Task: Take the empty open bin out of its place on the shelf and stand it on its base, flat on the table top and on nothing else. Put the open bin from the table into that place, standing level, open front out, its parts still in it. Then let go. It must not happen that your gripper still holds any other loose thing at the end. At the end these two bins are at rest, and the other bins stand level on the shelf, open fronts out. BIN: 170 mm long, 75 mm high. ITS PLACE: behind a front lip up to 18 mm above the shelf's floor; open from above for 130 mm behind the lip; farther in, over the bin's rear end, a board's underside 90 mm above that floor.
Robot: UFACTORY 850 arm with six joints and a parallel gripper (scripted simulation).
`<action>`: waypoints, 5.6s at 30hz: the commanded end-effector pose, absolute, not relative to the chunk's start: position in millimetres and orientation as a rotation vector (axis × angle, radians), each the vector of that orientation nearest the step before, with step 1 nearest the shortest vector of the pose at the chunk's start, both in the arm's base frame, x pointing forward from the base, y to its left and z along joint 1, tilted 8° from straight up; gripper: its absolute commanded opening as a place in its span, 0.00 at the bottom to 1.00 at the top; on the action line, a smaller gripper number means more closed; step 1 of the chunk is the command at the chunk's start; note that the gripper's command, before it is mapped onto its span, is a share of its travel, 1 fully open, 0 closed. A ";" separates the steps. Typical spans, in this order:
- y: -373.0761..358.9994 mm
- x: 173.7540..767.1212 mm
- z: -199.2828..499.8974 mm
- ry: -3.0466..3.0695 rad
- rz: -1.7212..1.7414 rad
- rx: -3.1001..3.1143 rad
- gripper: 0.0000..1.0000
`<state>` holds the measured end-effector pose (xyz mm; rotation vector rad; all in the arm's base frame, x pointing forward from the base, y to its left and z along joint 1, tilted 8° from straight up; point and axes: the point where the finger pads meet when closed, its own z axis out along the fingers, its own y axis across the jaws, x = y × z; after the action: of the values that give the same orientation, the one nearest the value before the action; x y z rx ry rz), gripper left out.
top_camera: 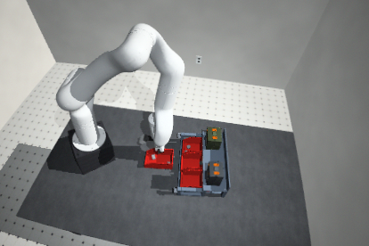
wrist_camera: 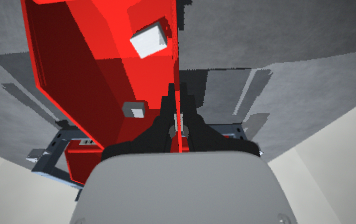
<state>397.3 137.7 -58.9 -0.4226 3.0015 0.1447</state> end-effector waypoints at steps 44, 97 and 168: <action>137.8 397.7 -57.5 3.000 0.145 -0.422 0.26; 129.0 390.2 21.5 3.000 0.145 -0.422 0.26; 126.9 388.5 40.4 3.000 0.145 -0.422 0.00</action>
<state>387.8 126.8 40.0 -0.4226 3.0017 0.1446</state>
